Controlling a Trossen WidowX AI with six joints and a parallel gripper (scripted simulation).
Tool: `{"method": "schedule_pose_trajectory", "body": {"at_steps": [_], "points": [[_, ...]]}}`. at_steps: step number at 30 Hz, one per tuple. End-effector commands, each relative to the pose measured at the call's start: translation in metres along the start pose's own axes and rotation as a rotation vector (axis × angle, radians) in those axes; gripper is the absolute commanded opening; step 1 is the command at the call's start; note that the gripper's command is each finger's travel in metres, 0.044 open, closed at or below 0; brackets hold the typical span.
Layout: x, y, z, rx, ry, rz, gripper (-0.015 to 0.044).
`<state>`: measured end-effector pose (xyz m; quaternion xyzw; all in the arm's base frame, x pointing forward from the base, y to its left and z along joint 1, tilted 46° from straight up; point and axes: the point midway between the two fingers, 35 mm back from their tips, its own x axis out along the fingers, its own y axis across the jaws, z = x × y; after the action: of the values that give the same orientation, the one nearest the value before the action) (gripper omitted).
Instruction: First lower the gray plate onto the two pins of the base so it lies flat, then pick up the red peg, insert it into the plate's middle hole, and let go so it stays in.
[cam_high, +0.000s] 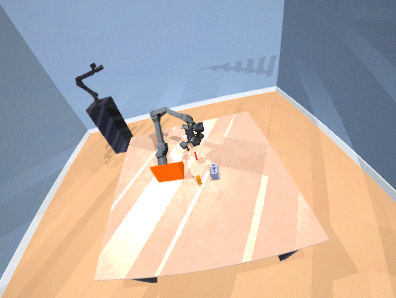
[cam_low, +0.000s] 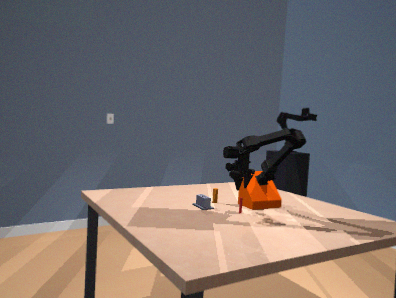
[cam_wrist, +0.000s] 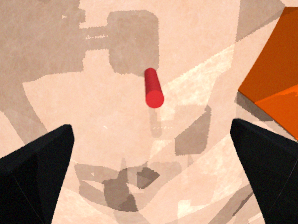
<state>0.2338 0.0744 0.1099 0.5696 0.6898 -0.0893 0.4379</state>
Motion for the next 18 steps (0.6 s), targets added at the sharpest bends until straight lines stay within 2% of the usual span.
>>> {"method": "schedule_pose_trajectory", "body": {"at_steps": [1, 18], "points": [[0.012, -0.002, -0.002, 0.008, 0.009, -0.001, 0.0440], [0.039, -0.002, 0.000, 0.008, 0.008, -0.002, 0.0440]]}}
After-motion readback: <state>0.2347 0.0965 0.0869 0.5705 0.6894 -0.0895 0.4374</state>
